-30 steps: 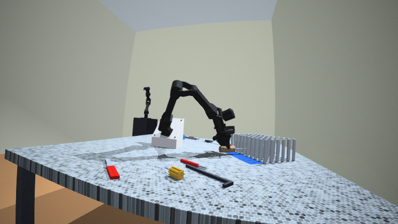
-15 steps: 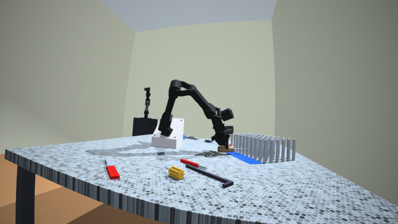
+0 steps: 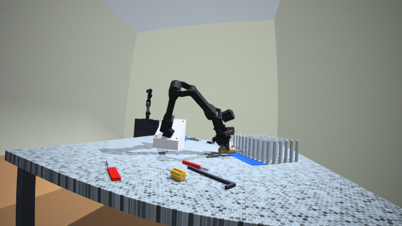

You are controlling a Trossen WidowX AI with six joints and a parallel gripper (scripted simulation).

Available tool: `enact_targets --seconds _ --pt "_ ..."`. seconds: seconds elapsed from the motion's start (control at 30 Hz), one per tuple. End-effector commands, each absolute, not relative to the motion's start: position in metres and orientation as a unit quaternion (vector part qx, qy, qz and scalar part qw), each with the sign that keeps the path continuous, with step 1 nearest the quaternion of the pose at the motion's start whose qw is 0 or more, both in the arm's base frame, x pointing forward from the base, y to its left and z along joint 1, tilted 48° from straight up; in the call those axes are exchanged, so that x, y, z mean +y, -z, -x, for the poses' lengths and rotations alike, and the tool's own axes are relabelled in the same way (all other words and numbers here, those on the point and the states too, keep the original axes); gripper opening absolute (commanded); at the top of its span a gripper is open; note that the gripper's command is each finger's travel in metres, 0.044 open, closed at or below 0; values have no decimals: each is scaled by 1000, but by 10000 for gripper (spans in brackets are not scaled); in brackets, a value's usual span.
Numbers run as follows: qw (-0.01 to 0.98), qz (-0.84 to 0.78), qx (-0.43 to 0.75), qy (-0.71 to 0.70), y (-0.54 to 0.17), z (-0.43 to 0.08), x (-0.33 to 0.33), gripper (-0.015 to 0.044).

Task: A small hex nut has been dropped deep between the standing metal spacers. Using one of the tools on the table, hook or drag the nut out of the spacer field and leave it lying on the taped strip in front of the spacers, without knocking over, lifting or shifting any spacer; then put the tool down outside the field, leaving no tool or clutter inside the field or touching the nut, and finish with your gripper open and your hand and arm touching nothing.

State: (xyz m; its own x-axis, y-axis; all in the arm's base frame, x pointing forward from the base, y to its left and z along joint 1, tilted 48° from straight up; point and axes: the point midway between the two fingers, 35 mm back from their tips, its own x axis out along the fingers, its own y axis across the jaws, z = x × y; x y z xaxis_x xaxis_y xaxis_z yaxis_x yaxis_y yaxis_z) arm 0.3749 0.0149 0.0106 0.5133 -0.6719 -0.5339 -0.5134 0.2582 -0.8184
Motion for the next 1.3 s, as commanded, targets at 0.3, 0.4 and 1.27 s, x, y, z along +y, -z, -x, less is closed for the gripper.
enact_targets --seconds 0.3,0.4,1.27 --pt "626 606 488 61 -14 -369 11 0" --pt "626 606 488 61 -15 -367 11 0" --pt "625 606 488 61 -20 -354 3 0"
